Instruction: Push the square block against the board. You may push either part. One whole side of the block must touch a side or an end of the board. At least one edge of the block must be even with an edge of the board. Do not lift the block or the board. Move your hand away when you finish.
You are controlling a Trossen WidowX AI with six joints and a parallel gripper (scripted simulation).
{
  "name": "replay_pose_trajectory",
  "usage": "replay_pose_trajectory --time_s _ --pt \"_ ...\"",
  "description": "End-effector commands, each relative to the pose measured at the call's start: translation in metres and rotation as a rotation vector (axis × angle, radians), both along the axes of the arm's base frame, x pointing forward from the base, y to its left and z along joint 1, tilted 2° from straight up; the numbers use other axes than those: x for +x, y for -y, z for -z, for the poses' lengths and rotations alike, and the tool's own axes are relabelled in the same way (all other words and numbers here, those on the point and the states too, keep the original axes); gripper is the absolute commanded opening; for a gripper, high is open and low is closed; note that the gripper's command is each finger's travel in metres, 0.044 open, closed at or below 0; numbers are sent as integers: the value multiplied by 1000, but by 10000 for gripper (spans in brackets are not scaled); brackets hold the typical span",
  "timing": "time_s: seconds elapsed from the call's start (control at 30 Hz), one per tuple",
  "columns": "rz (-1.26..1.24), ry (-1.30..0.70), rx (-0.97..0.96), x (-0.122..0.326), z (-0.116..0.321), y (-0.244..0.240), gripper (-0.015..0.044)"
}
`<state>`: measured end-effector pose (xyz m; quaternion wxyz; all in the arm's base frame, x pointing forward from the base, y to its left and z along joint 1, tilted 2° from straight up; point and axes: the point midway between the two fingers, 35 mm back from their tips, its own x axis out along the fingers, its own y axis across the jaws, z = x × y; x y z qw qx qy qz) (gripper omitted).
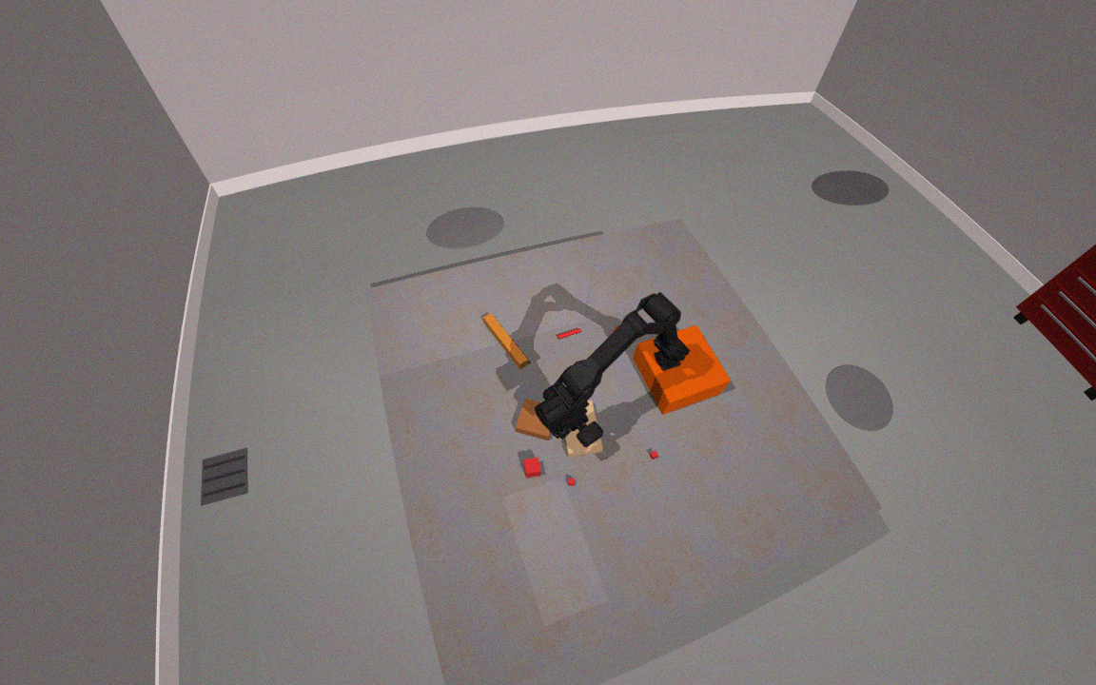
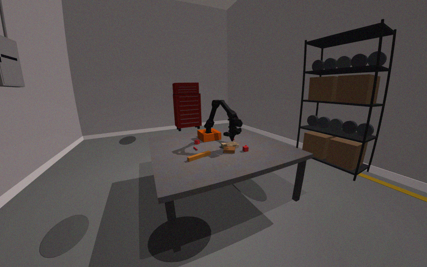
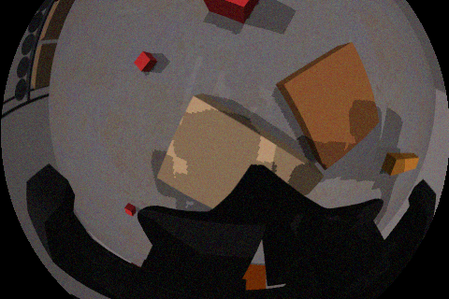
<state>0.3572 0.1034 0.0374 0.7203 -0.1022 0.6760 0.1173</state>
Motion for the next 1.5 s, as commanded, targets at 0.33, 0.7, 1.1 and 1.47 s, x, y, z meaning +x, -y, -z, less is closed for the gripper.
replay_pose_trajectory --time_s 0.33,0.7,1.1,1.47 --pt "-463 16 -31 10 0 -39 0" --pt "-843 29 -52 14 1 -72 0" --pt "-1069 37 -65 17 14 -94 0" --pt "-1082 37 -66 19 56 -94 0"
